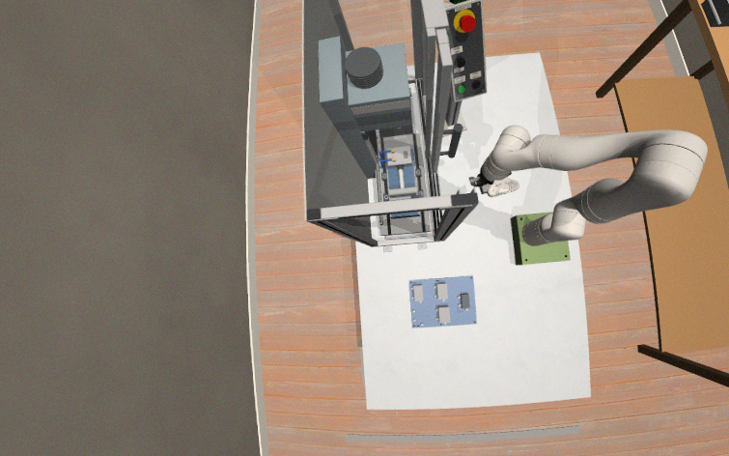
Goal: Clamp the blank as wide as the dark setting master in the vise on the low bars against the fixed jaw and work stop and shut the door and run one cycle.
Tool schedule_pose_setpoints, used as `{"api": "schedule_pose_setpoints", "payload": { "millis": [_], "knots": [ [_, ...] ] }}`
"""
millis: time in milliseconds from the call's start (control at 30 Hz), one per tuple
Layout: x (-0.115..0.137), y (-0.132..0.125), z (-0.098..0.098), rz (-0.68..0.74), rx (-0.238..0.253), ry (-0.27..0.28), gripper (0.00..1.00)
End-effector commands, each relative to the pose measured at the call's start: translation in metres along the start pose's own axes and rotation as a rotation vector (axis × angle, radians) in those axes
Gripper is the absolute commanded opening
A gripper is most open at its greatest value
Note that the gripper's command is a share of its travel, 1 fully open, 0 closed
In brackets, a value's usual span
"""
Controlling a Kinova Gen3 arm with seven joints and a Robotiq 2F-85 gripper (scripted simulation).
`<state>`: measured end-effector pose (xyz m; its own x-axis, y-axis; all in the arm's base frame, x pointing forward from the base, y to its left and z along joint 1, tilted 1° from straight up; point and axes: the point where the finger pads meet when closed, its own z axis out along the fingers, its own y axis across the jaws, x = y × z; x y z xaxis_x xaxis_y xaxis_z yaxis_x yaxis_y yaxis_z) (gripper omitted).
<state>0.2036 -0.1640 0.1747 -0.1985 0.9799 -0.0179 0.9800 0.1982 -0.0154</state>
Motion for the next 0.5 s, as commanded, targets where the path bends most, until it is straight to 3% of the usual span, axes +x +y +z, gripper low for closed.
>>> {"api": "schedule_pose_setpoints", "payload": {
  "millis": [0,67,467],
  "knots": [
    [-0.0008,0.0011,-0.0007,-0.121,-0.004,0.002,0.1],
    [-0.0012,0.0017,-0.001,-0.213,-0.007,0.004,0.1],
    [-0.0012,0.0017,-0.001,-0.213,-0.007,0.004,0.1]
  ]
}}
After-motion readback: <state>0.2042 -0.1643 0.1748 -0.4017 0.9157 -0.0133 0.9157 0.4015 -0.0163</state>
